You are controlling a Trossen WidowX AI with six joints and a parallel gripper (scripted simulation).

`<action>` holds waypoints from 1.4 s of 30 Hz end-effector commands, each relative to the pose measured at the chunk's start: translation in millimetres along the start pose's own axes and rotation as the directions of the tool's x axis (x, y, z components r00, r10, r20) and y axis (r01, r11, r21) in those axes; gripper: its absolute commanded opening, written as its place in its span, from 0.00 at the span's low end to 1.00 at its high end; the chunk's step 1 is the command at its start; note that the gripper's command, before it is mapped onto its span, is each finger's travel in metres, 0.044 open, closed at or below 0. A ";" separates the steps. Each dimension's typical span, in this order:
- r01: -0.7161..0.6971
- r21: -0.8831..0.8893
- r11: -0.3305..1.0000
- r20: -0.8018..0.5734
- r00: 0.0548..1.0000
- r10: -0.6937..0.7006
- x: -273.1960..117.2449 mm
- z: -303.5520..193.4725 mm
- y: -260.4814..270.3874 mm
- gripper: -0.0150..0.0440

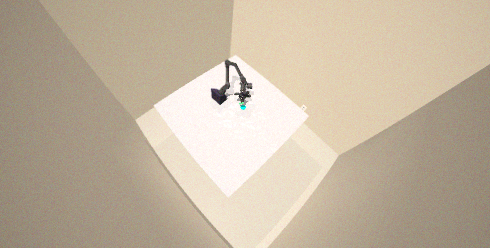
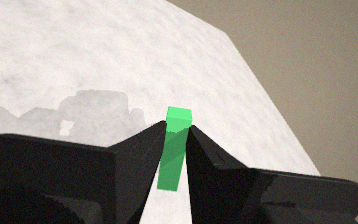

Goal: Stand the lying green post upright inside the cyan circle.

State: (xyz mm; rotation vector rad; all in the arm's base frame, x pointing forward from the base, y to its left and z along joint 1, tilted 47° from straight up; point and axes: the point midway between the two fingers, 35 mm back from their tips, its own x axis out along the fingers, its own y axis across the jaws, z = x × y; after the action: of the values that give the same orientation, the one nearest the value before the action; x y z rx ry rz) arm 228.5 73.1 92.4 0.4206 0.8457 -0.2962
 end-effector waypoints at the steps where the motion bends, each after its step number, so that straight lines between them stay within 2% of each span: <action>1: -0.005 0.017 1.000 0.029 1.000 0.004 -0.6 0.0 -1.5 0.29; 42: -0.145 0.175 0.974 0.262 0.960 0.096 -16.1 7.0 3.7 0.29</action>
State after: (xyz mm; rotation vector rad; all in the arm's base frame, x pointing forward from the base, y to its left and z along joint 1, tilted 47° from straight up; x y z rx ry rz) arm 225.9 76.0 109.9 0.5845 0.5644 -0.3080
